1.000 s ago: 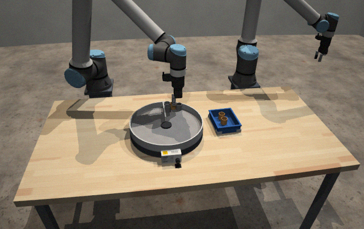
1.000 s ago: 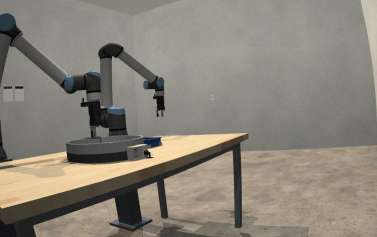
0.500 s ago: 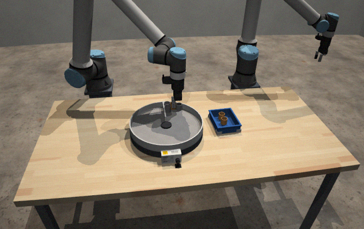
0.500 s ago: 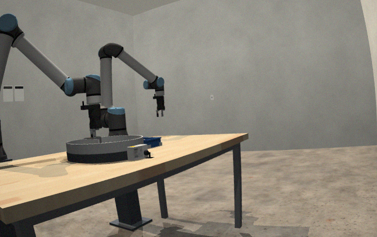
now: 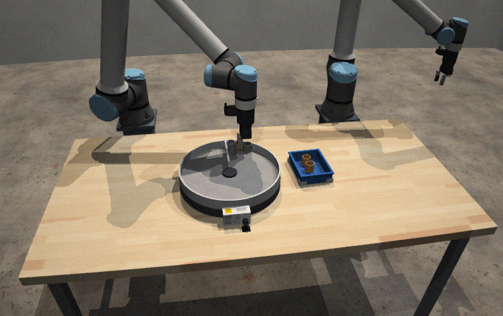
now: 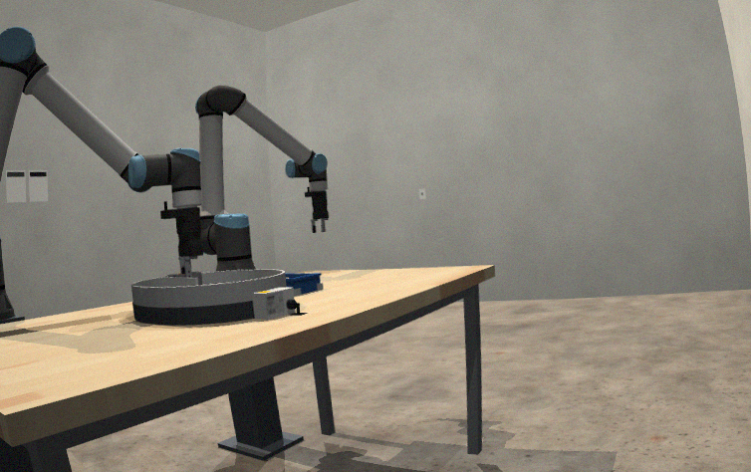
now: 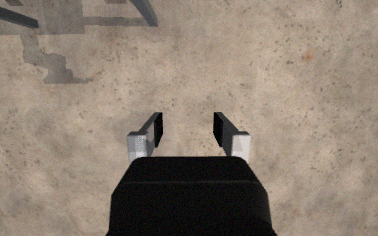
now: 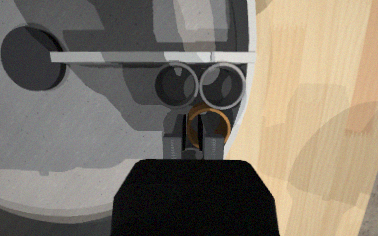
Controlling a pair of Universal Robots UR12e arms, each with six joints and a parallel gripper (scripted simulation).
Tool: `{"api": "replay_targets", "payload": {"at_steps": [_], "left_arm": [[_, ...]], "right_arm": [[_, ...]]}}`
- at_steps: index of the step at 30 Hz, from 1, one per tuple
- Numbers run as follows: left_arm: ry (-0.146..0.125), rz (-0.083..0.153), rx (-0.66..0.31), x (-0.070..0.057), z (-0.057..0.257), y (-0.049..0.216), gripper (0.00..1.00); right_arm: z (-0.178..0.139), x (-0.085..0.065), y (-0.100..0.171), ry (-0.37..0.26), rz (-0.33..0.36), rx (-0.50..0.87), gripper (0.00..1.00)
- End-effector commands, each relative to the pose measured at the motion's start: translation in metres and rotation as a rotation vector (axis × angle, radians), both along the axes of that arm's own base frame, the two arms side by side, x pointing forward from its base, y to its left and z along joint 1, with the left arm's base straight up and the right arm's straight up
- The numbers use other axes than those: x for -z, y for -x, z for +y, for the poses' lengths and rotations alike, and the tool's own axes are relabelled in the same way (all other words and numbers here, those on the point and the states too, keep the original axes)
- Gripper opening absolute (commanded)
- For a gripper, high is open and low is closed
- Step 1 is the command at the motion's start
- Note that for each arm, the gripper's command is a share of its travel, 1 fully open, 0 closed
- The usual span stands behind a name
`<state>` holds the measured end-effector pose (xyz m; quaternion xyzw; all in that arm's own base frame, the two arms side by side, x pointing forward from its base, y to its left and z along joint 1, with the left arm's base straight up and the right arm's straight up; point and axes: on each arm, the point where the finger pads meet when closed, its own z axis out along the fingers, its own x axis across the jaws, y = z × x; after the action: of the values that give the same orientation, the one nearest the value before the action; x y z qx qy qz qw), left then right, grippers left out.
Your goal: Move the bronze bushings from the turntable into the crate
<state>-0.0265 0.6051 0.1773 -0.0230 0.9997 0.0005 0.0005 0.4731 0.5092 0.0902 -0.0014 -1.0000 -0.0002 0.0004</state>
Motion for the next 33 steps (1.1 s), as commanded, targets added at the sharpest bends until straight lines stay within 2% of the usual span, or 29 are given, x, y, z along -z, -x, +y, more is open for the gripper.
{"api": "replay_targets", "payload": {"at_steps": [1,33], "left_arm": [[0.001,0.001,-0.001,0.0003,-0.0017,0.0018,1.0],[0.001,0.001,-0.001,0.0003,-0.0017,0.0018,1.0]], "right_arm": [[0.0002,0.0008,0.0013,0.001,0.0,-0.002,0.36],[-0.0001,0.003,0.0015,0.001,0.001,-0.002,0.36]]}}
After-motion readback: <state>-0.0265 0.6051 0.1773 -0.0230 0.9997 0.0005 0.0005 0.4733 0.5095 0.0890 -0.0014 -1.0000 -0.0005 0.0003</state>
